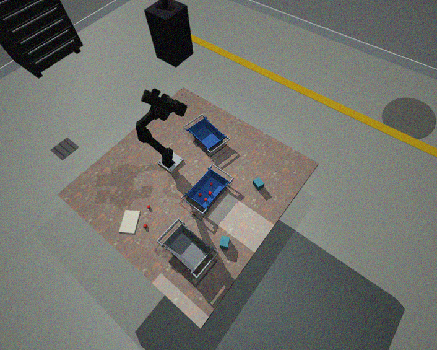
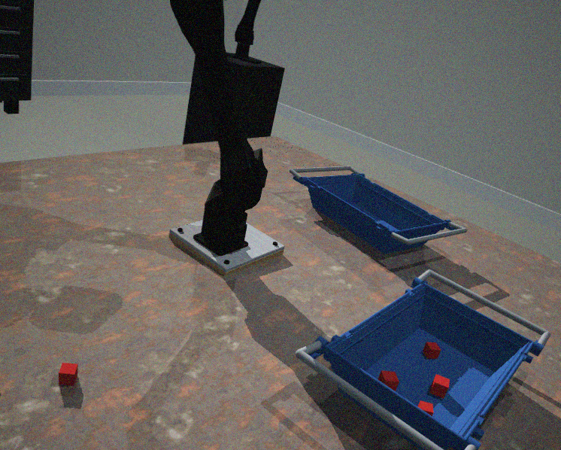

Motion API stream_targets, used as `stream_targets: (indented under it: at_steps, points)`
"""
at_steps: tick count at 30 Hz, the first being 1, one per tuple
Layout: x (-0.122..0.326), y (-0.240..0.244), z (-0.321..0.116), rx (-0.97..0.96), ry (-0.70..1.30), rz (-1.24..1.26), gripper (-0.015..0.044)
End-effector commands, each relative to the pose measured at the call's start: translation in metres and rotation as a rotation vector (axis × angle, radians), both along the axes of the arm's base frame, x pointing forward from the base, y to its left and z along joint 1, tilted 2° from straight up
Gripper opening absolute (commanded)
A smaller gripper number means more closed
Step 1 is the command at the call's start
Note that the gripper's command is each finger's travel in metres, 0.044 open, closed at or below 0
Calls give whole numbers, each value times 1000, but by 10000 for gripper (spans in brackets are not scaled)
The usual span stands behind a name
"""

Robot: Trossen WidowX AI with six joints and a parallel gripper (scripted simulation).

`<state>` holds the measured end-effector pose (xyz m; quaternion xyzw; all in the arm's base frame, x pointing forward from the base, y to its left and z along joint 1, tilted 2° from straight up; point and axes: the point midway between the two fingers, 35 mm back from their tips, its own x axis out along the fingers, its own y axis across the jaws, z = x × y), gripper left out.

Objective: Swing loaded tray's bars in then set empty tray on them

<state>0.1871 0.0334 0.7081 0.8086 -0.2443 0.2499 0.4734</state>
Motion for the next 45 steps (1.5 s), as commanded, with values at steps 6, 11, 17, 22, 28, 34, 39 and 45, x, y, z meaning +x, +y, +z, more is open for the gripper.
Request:
stream_targets:
  at_steps: [6, 11, 17, 22, 28, 34, 39, 45]
  points:
    - [107, 31, -62, -117, 261, -20, 85]
    - [166, 25, -116, -168, 461, -68, 85]
    - [217, 5, -182, -157, 686, -91, 85]
    - [248, -25, -243, -70, 882, -104, 85]
    - [267, -73, -322, 99, 1124, -140, 85]
    - [265, -119, -413, 354, 1400, -180, 85]
    - [244, -153, -479, 614, 1597, -237, 85]
    - [205, -182, -543, 1023, 1770, -345, 85]
